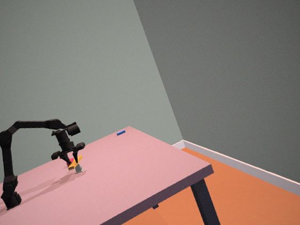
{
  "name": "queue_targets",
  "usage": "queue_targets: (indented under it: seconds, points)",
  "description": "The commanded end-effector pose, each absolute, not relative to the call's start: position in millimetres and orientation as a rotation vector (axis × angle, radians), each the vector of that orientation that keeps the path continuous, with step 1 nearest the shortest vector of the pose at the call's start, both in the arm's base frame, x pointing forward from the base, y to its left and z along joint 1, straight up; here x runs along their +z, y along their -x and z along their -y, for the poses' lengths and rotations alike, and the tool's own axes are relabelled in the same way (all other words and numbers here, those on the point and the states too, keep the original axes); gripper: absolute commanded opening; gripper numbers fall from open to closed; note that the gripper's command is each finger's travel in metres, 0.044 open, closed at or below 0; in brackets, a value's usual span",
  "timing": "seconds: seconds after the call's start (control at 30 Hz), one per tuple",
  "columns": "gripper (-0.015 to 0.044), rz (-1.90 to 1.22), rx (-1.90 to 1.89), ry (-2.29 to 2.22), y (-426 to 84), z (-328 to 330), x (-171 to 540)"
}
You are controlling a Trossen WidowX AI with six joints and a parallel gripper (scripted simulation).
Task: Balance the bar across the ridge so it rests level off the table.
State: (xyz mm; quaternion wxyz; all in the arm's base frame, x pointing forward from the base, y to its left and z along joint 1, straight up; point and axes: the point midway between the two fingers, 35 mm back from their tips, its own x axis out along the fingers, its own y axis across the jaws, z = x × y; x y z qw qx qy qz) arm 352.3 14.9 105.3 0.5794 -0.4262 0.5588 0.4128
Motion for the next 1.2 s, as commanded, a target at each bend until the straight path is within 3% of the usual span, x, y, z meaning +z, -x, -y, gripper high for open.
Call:
queue_targets:
  seconds: [0.0, 1.17]
  points:
    - [0.0000, -1.306, 0.969, 1.001, -352.5, -14.9, 104.4]
    - [0.0000, -1.306, 0.969, 1.001, -352.7, -15.0, 101.4]
